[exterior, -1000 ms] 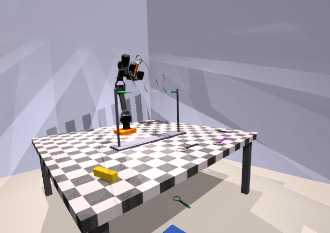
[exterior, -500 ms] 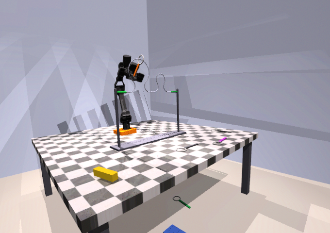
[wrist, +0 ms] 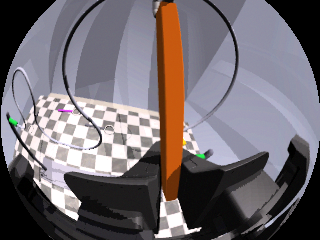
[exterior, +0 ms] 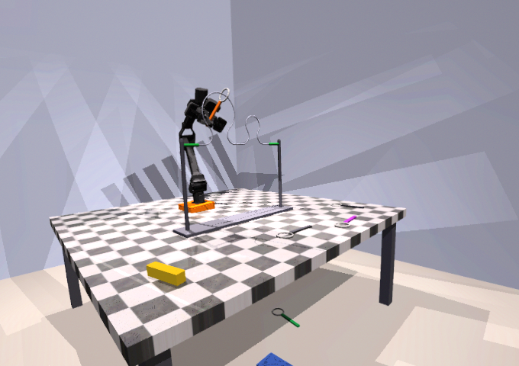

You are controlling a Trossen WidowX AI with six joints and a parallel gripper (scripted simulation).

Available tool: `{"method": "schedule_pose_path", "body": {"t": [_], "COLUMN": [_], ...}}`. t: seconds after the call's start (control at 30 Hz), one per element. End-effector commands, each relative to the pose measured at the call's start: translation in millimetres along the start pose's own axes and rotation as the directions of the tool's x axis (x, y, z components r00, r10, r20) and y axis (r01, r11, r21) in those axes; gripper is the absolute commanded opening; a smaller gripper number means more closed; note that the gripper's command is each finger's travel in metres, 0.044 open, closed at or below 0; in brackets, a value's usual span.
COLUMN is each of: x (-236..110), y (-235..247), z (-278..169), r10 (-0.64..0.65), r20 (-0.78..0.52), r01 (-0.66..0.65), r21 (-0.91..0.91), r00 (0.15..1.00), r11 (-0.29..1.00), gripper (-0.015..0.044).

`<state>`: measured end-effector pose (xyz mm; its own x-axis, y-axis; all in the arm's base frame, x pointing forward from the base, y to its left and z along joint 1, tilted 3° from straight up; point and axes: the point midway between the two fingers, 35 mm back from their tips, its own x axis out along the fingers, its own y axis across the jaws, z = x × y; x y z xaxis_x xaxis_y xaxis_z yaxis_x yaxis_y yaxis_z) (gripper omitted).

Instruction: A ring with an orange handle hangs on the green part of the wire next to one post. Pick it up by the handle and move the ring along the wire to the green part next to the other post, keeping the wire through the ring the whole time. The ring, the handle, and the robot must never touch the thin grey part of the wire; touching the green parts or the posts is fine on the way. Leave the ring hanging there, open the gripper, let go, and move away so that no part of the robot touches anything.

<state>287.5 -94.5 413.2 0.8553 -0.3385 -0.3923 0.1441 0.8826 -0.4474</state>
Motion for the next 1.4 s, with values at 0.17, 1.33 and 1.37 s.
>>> {"method": "schedule_pose_path", "body": {"t": [0.17, 1.33, 1.37], "x": [-2.6, -3.2, -3.3], "y": [-4.5, -17.7, -18.0], "z": [0.7, 4.4, 4.6], "r10": [-0.069, -0.266, -0.27], "r20": [0.022, 0.131, 0.135], "r01": [0.071, 0.296, 0.302], "r21": [-0.101, -0.444, -0.453], "r00": [0.997, 0.955, 0.953], "r11": [0.992, 0.845, 0.839], "gripper": [-0.015, -0.015, -0.015]}}
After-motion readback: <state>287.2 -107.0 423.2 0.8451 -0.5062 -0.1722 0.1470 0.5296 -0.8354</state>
